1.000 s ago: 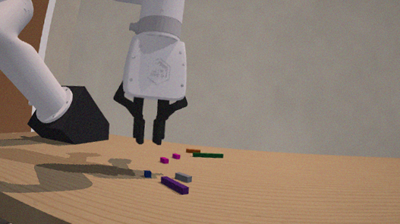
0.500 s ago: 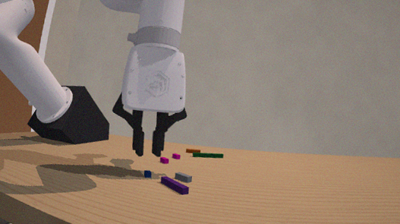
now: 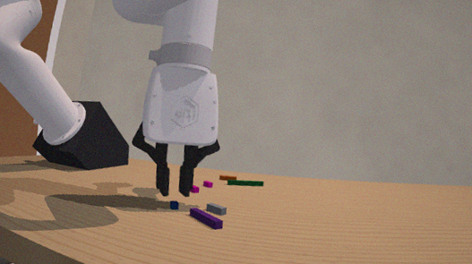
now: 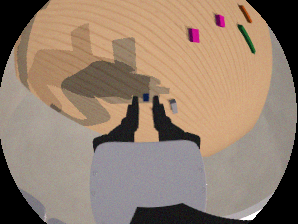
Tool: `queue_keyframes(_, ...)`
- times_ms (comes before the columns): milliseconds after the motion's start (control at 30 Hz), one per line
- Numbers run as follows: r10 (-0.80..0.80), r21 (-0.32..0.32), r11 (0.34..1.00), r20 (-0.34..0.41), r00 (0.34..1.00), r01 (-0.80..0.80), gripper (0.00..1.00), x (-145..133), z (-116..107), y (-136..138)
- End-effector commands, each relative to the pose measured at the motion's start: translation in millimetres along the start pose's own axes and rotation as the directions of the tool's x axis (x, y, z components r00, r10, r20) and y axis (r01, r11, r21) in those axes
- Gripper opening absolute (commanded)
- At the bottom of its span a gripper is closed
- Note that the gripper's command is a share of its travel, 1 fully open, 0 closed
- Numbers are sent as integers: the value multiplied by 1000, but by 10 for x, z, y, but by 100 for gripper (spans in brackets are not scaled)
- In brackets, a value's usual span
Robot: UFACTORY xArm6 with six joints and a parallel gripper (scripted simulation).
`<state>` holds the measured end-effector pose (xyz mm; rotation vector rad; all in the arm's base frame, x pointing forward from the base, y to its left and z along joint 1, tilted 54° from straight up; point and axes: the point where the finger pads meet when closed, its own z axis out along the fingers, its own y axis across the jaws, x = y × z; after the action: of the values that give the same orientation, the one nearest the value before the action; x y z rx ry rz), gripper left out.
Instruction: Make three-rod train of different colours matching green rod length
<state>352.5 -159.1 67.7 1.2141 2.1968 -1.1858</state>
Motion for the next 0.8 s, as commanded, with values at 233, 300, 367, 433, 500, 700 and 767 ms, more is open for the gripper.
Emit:
queue_keyframes(233, 1, -3, 1000, 1, 1000, -1, 24, -9, 43, 8)
queue_keyframes(300, 1, -3, 1000, 1, 1000, -1, 24, -9, 46, 8)
queue_keyframes(367, 1, -3, 1000, 1, 1000, -1, 24, -9, 47, 8)
queue_keyframes(433, 1, -3, 1000, 1, 1000, -1, 24, -9, 47, 8)
queue_keyframes(500, 1, -3, 1000, 1, 1000, -1, 24, -9, 47, 8)
queue_keyframes(700, 1, -3, 1000, 1, 1000, -1, 24, -9, 47, 8)
queue_keyframes(767, 1, -3, 1000, 1, 1000, -1, 24, -9, 47, 8)
